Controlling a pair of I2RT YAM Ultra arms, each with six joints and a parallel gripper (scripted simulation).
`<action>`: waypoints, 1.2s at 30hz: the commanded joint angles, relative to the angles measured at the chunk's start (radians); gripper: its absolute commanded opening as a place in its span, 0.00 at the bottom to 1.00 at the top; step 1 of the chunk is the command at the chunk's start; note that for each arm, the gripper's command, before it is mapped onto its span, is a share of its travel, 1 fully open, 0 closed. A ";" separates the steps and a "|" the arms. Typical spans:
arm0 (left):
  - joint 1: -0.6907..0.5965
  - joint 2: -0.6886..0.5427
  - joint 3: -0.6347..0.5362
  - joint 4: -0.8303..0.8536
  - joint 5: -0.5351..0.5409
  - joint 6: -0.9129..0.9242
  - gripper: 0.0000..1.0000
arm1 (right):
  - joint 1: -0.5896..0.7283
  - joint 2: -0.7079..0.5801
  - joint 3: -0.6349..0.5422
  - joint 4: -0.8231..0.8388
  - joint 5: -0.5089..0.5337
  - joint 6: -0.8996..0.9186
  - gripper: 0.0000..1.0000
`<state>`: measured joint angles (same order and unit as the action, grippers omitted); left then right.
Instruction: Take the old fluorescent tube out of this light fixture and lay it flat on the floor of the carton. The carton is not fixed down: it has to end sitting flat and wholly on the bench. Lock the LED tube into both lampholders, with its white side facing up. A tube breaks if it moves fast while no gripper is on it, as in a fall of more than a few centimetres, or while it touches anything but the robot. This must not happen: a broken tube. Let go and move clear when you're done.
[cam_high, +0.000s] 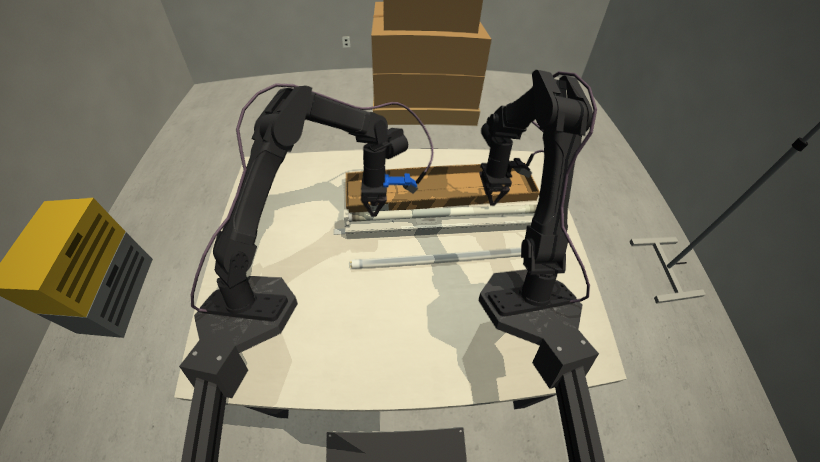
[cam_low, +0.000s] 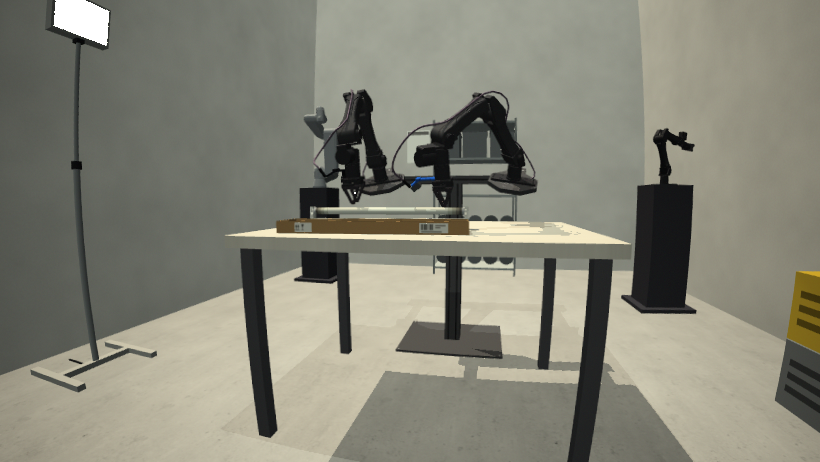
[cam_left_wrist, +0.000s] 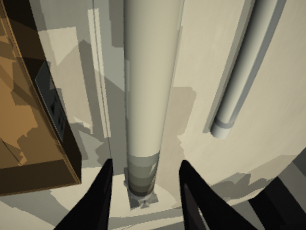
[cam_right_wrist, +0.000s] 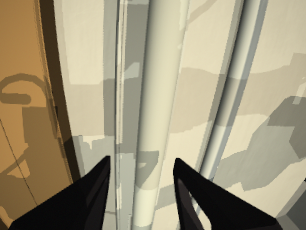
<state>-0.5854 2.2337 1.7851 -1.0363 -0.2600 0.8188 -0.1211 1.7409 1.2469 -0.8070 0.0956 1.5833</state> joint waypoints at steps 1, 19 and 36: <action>-0.007 0.009 0.074 -0.108 0.064 0.016 0.49 | 0.001 0.025 0.066 -0.128 0.021 0.017 0.49; 0.064 0.036 0.272 -0.251 0.151 0.025 0.49 | 0.008 0.102 0.276 -0.300 0.021 0.032 0.49; 0.052 0.049 0.161 -0.118 0.151 0.032 0.49 | -0.015 0.160 0.185 -0.190 0.020 0.008 0.49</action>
<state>-0.5247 2.3184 1.9686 -1.2087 -0.1173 0.8371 -0.1226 1.8980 1.4494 -1.0462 0.0982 1.6005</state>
